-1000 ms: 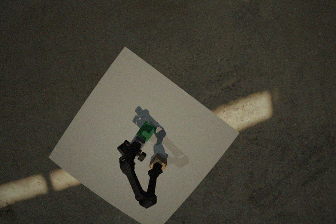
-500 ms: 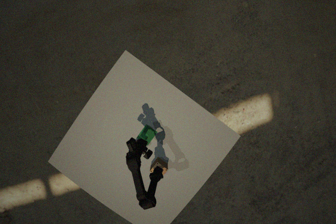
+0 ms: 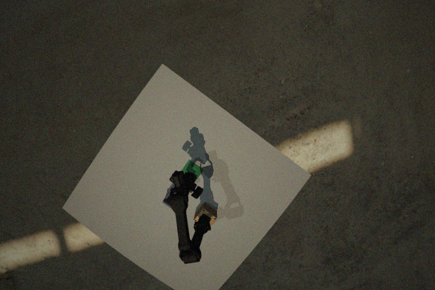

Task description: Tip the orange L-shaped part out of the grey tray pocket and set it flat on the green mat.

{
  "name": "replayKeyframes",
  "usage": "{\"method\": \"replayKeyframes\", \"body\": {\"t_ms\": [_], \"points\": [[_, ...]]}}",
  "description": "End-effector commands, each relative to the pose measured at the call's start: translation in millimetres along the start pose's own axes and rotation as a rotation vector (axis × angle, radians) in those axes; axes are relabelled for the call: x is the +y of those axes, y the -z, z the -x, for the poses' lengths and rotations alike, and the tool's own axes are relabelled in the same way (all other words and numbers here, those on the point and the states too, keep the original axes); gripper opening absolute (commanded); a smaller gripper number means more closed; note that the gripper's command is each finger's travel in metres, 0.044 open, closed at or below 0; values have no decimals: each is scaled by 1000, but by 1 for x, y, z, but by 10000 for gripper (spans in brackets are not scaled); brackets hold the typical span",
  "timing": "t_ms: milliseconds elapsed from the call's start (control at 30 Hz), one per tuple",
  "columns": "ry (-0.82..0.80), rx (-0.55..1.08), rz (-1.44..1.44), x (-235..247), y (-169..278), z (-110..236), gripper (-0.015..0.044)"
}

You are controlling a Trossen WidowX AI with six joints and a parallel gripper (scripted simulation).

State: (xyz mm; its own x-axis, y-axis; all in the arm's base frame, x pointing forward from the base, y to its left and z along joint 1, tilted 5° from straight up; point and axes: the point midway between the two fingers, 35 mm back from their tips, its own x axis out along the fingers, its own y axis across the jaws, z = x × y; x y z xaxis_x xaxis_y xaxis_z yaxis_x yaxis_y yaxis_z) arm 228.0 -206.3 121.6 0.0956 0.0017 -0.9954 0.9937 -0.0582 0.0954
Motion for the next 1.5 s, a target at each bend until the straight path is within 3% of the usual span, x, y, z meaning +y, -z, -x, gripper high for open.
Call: {"method": "replayKeyframes", "body": {"t_ms": [0,1467], "points": [[-2,4,4,0,-2,-3,0],[-2,4,4,0,-1,-70,0]]}}
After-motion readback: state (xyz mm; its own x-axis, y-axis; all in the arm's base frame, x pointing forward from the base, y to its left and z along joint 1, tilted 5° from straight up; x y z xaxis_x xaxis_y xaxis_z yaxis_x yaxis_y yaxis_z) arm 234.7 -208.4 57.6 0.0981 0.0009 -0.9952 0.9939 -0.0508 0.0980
